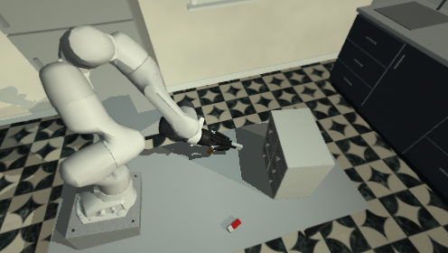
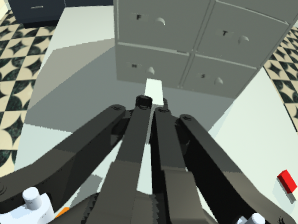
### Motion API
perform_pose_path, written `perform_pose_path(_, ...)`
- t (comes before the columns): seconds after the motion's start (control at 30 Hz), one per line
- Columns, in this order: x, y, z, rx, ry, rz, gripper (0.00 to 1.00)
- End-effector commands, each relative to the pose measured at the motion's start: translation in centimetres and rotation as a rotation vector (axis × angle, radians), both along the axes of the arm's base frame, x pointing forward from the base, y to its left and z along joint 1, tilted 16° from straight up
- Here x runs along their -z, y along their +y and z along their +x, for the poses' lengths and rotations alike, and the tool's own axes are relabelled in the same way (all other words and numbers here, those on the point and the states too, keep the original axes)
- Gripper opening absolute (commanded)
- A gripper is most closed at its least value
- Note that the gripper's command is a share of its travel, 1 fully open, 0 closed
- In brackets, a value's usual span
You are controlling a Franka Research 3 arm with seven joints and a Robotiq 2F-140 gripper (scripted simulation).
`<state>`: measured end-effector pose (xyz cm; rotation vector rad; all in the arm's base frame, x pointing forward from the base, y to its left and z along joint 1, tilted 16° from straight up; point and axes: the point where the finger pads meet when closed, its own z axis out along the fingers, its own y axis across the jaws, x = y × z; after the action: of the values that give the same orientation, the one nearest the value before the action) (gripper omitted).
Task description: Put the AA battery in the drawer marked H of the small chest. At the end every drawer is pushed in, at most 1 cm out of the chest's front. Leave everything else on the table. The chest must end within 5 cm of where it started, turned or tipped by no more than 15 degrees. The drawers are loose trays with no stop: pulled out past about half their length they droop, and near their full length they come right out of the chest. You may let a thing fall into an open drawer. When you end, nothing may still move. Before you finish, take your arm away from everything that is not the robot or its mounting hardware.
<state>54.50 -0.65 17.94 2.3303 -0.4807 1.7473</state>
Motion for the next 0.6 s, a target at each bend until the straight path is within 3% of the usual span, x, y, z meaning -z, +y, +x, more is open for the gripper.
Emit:
perform_pose_path(0.0,-0.05,0.17,0.06,-0.005,0.005,-0.004,0.0)
perform_pose_path(0.07,-0.28,0.41,-0.34,-0.008,0.038,0.011,0.0)
perform_pose_path(0.57,-0.28,0.41,-0.34,-0.008,0.038,0.011,0.0)
